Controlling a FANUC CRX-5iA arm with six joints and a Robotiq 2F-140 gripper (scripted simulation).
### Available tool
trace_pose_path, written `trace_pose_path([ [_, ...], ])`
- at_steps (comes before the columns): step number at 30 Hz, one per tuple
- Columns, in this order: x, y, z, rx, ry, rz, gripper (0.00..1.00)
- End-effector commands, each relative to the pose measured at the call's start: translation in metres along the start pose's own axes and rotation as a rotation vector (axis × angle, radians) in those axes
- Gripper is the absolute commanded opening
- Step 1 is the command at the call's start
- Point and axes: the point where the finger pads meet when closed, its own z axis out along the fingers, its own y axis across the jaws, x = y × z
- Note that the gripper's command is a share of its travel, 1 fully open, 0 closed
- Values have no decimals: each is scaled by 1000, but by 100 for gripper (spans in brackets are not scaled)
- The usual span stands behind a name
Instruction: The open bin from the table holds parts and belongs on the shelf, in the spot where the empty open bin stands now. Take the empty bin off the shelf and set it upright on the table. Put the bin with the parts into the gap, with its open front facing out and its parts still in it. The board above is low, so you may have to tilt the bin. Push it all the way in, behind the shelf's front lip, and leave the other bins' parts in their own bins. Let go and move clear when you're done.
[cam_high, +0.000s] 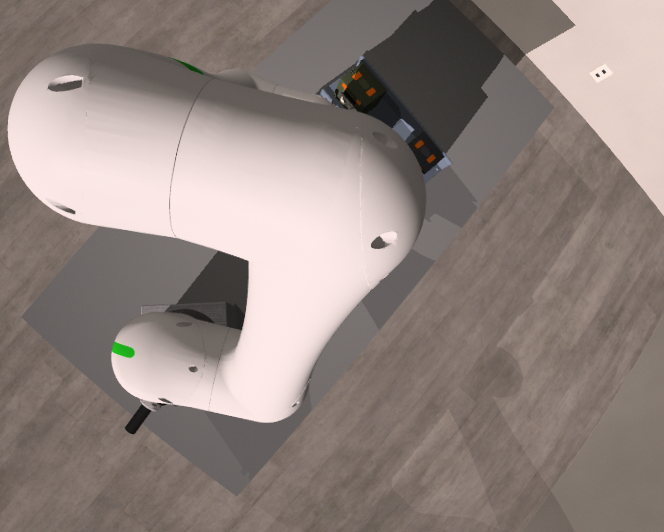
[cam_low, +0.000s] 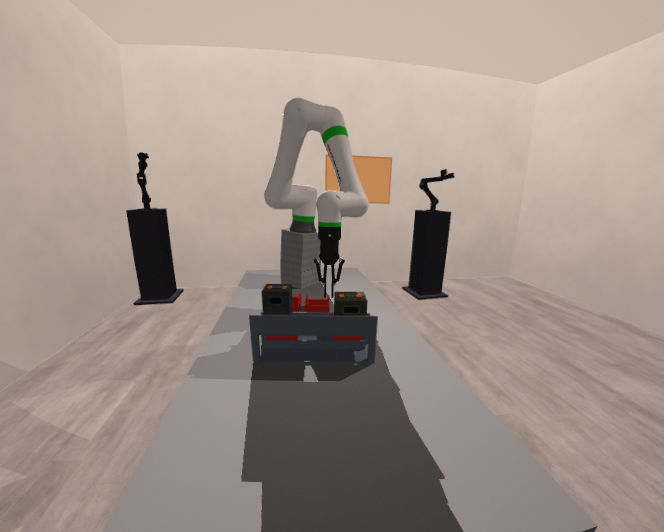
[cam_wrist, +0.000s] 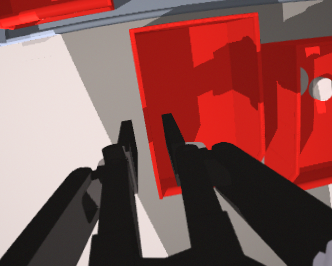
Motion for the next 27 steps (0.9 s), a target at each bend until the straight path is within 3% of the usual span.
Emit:
trace_pose_path([
  [1, 1, 0, 2, 1, 1, 0, 24],
  [27, 1, 0, 33, 1, 1, 0, 24],
])
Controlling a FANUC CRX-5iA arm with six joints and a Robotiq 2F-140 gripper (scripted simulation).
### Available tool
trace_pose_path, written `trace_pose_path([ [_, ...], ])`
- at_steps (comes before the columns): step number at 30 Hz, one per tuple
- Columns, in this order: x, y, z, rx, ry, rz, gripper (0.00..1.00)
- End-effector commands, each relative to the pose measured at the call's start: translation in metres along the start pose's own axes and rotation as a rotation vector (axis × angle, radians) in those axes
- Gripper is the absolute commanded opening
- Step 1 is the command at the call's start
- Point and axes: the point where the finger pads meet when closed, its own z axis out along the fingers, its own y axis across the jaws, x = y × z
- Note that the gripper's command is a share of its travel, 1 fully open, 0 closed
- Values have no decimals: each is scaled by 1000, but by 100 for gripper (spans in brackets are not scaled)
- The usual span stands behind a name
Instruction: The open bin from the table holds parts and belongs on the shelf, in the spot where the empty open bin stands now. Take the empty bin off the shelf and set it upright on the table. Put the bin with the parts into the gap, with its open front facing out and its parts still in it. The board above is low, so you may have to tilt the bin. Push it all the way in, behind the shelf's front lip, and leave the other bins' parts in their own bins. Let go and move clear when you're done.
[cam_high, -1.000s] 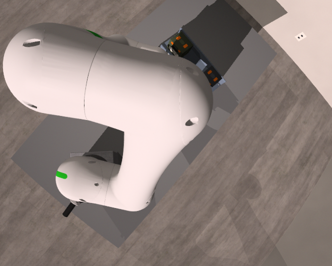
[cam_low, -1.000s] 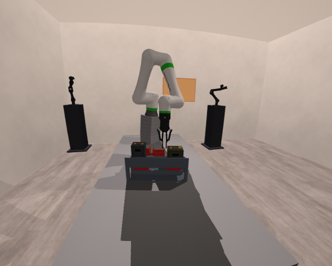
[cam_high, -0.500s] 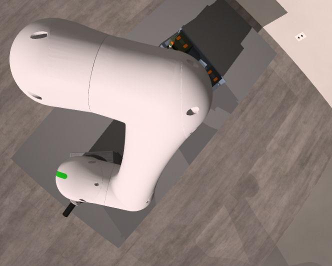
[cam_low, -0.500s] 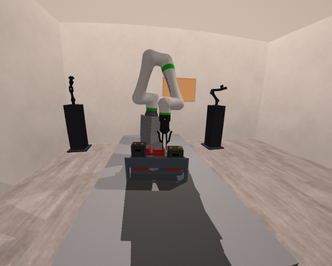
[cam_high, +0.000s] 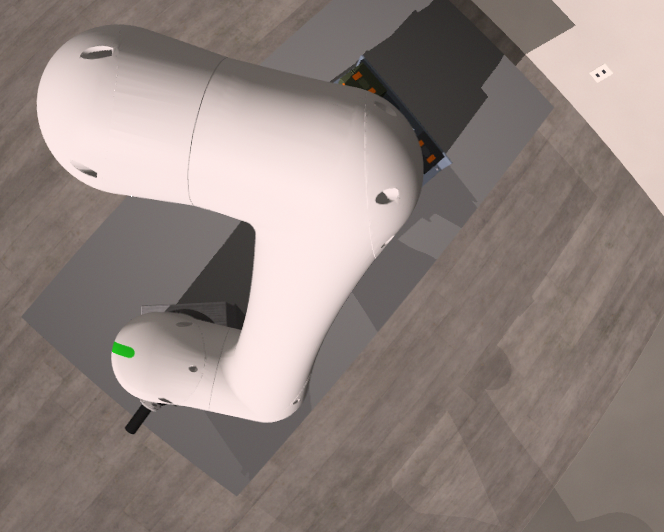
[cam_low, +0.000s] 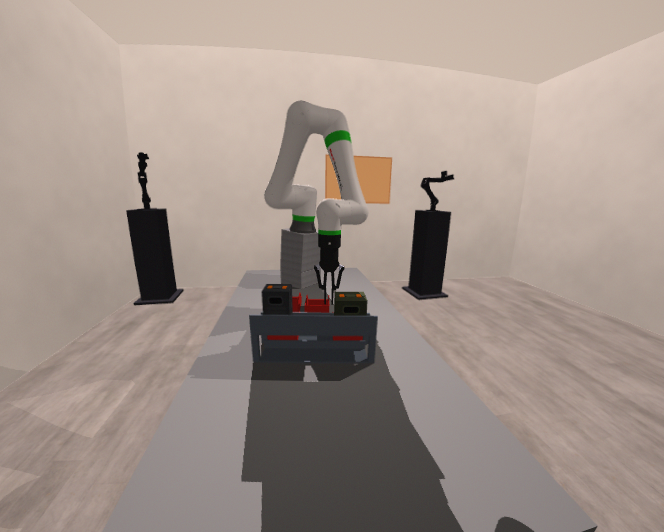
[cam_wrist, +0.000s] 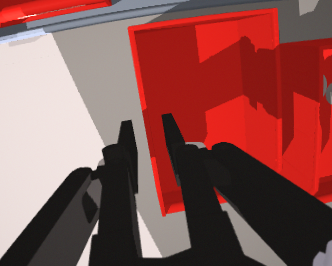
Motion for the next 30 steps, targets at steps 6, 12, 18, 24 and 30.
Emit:
trace_pose_path([
  [6, 1, 0, 6, 1, 1, 0, 24],
  [12, 1, 0, 7, 1, 1, 0, 24],
  [18, 1, 0, 8, 1, 1, 0, 24],
  [24, 1, 0, 8, 1, 1, 0, 24],
  [30, 1, 0, 8, 1, 1, 0, 10],
])
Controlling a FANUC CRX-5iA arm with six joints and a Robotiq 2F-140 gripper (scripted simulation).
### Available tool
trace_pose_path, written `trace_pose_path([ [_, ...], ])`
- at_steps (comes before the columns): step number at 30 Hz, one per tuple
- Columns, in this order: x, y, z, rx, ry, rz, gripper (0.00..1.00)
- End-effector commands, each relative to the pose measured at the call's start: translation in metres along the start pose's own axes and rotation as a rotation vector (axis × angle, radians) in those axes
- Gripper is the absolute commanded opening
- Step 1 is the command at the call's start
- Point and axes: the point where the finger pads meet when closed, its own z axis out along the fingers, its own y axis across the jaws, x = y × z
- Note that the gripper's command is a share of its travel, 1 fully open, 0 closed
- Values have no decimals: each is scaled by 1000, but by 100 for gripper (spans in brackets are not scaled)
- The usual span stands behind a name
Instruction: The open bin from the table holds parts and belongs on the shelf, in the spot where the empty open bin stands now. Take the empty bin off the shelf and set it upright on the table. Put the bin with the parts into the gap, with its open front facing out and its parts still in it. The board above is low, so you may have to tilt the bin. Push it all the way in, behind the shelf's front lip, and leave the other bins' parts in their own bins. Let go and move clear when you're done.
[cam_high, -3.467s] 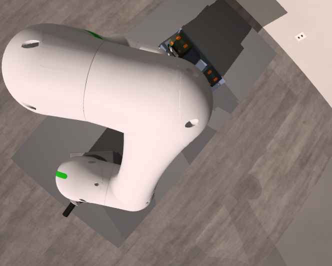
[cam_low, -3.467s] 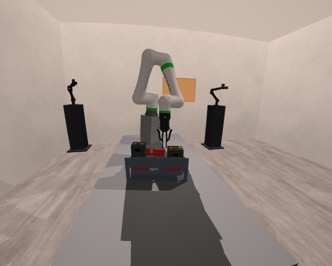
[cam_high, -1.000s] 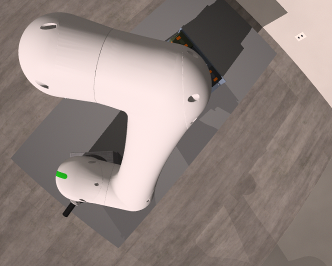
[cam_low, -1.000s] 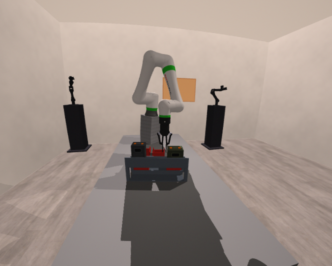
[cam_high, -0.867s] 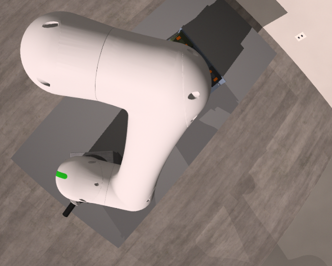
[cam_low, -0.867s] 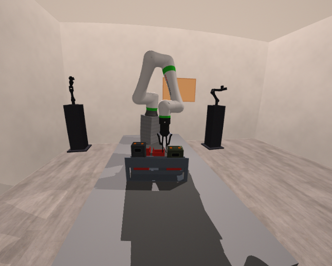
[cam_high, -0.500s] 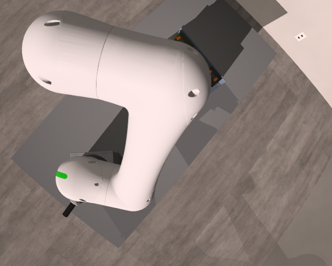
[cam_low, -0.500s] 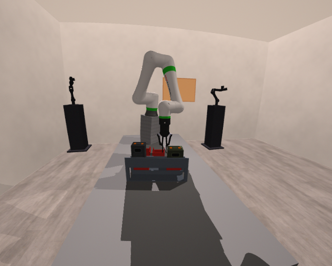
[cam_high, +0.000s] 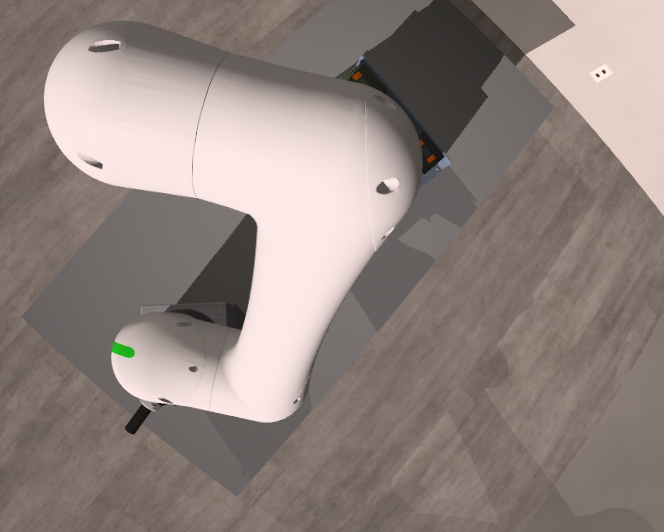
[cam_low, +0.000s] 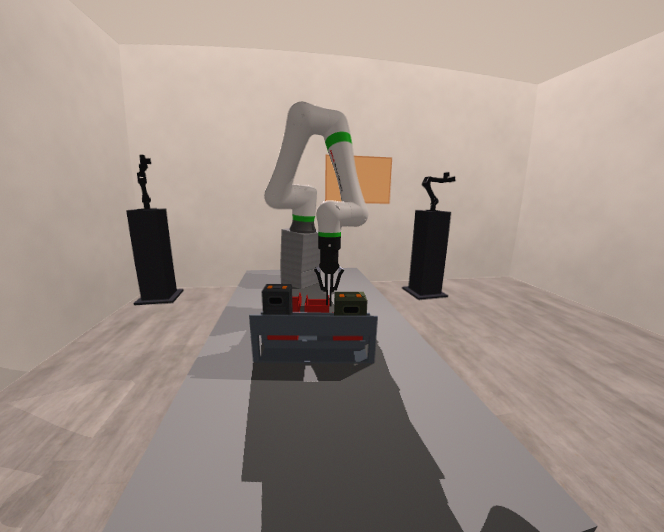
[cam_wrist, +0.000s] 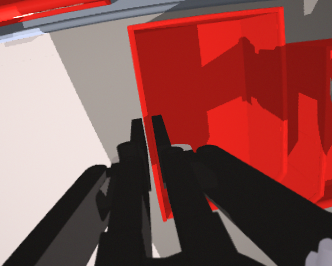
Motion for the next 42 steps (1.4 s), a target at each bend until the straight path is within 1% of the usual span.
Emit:
trace_pose_path([
  [1, 1, 0, -1, 1, 1, 0, 10],
  [33, 1, 0, -1, 1, 1, 0, 10],
  [42, 1, 0, -9, 1, 1, 0, 10],
])
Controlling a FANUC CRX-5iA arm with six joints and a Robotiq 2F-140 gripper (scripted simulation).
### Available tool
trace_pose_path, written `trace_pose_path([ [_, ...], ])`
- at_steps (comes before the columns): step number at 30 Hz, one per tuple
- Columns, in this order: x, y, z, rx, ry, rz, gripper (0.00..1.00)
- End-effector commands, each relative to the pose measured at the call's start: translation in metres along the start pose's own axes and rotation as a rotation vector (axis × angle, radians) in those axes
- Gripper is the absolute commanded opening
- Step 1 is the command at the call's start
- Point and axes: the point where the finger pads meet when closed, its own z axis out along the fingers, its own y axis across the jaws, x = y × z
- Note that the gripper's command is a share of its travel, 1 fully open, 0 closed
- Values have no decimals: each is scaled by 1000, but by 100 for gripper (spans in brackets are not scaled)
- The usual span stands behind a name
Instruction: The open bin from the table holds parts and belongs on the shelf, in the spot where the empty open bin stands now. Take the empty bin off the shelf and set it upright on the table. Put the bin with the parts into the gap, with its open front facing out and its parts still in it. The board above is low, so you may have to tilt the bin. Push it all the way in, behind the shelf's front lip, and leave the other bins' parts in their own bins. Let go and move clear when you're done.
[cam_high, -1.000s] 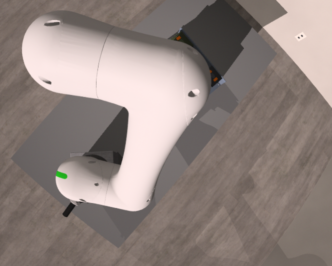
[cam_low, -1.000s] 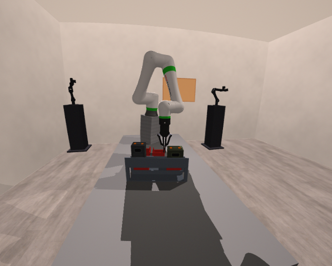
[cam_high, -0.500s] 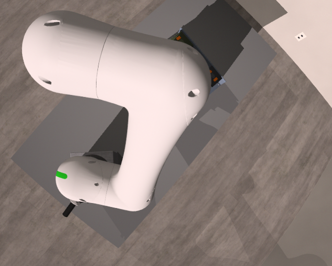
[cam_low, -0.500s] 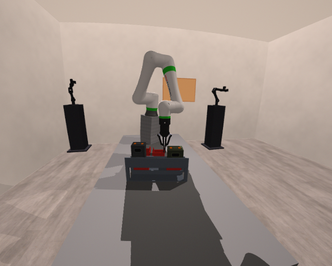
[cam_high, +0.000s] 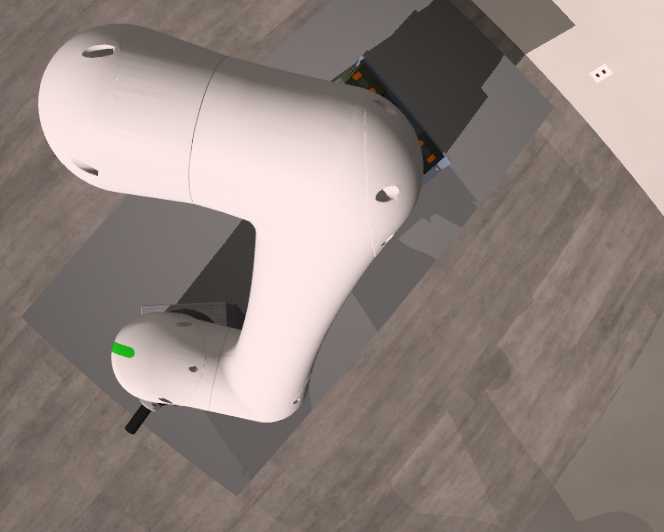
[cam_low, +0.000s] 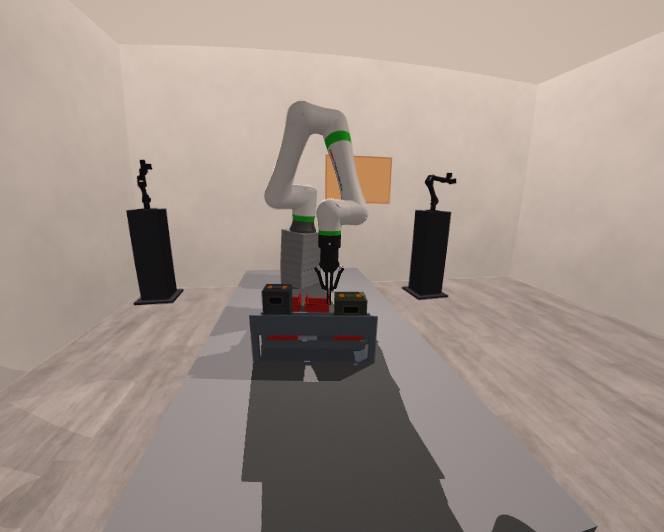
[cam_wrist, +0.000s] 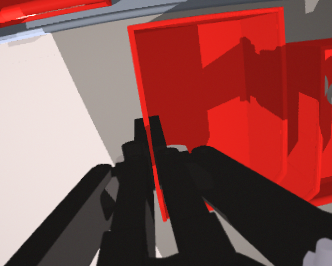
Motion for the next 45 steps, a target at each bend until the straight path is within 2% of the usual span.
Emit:
trace_pose_path([
  [1, 1, 0, -4, 0, 1, 0, 10],
  [6, 1, 0, -11, 0, 1, 0, 10],
  [21, 1, 0, -54, 0, 1, 0, 10],
  [31, 1, 0, -72, 0, 1, 0, 10],
  [45, 1, 0, -80, 0, 1, 0, 10],
])
